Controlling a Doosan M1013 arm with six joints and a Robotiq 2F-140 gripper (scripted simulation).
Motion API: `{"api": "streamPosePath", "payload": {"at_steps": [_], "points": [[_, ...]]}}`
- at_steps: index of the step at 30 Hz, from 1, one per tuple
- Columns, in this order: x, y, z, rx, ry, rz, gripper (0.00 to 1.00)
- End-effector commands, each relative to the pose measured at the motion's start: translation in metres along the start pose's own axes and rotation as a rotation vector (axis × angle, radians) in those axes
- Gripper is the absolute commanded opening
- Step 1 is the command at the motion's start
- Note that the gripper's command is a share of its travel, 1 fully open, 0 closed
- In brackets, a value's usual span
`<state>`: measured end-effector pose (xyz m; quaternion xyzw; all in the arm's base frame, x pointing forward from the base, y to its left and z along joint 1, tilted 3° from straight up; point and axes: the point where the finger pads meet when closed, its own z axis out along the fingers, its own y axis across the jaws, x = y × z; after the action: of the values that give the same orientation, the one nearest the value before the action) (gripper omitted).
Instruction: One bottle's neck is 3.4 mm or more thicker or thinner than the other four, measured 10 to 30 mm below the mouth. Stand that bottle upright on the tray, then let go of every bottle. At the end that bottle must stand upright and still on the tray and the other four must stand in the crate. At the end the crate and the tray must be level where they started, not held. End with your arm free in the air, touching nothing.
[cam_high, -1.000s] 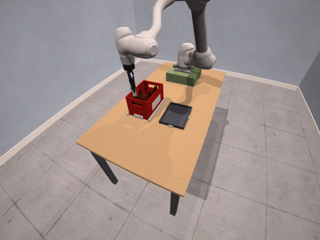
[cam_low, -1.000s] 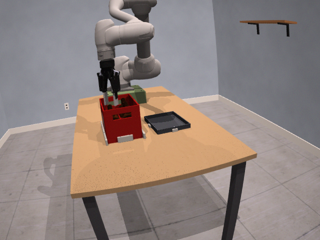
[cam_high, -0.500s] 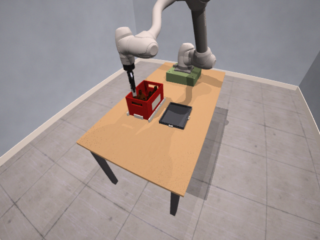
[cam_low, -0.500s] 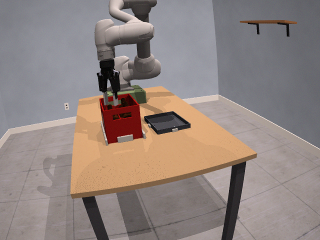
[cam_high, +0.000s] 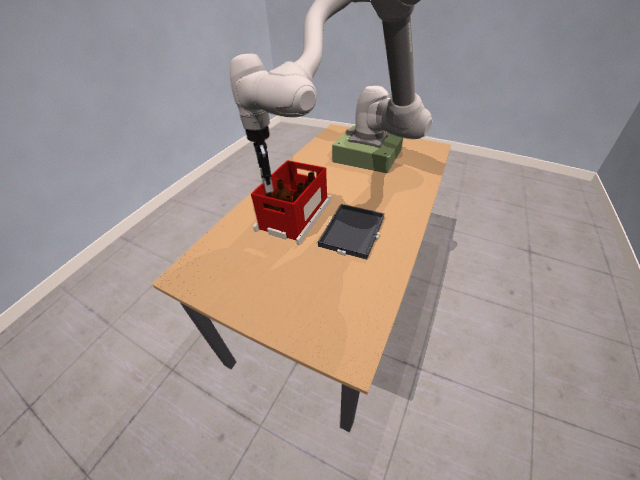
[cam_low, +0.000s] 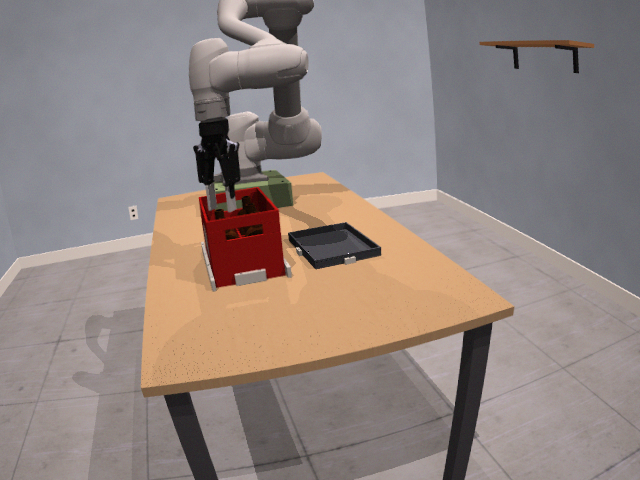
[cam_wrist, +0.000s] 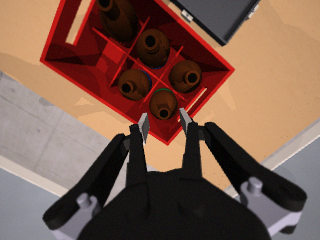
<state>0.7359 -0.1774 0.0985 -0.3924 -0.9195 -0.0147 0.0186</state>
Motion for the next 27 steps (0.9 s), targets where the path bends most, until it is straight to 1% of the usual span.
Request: {"api": "streamPosePath", "payload": {"at_steps": [1,27], "points": [[-0.0018,-0.0036,0.0029,0.002,0.000,-0.002,0.38],[-0.0018,-0.0036,0.0029,0.002,0.000,-0.002,0.38]]}}
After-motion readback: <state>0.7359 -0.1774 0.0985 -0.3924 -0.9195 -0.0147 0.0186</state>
